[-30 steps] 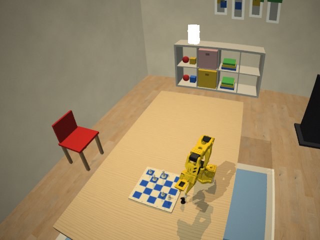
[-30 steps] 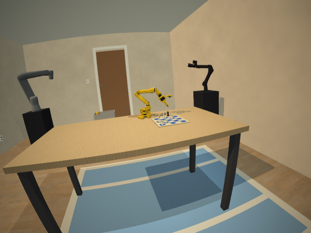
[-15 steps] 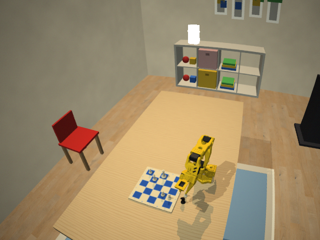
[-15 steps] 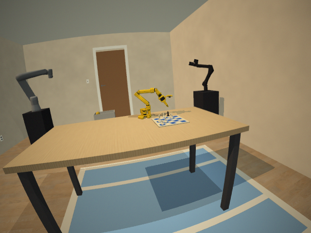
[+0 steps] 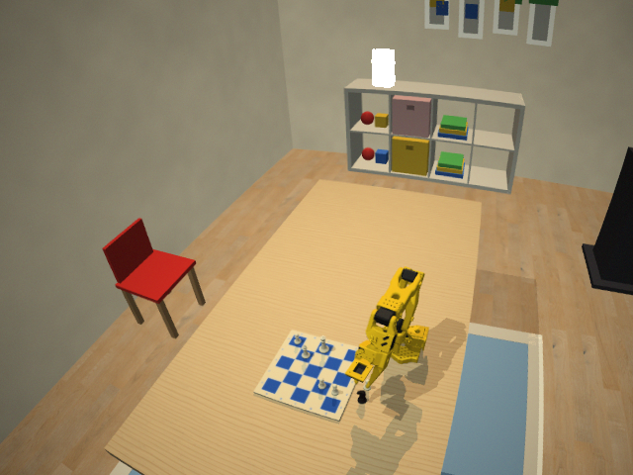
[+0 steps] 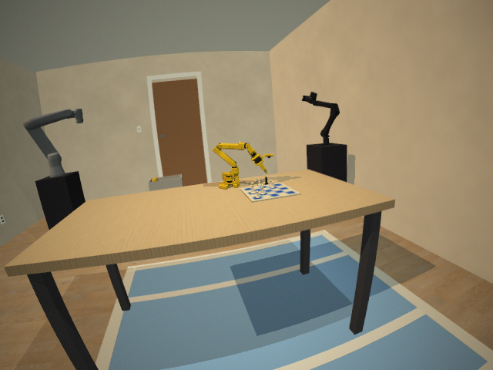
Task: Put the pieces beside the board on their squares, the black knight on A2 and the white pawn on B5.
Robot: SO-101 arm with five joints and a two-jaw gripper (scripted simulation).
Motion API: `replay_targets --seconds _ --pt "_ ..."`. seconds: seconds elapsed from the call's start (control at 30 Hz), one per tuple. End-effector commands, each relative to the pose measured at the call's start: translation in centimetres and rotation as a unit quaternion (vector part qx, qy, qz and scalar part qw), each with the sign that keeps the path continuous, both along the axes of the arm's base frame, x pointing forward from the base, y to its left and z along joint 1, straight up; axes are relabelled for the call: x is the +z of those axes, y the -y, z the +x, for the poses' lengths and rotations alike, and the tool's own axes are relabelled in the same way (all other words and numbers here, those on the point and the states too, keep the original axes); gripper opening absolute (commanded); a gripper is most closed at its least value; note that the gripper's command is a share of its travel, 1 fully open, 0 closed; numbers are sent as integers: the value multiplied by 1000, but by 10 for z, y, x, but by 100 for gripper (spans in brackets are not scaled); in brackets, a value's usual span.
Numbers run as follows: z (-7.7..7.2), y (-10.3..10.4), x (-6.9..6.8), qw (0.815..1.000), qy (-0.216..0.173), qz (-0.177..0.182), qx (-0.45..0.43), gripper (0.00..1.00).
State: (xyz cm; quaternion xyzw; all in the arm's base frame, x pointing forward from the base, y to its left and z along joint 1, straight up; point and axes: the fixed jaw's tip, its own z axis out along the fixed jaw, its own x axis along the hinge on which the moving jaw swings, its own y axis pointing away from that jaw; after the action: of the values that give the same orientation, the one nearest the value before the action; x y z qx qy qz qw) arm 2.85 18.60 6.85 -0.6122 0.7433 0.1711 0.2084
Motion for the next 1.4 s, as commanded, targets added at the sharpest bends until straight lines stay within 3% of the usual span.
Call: replay_targets --seconds 0.0,0.47,0.8,1.37 --pt "-1 0 -7 1000 -3 -1 0 13" --pt "-1 0 -41 1000 -3 -1 0 13" --pt "-1 0 -50 1000 -3 -1 0 13" --pt "-2 3 -54 1000 -3 -1 0 13"
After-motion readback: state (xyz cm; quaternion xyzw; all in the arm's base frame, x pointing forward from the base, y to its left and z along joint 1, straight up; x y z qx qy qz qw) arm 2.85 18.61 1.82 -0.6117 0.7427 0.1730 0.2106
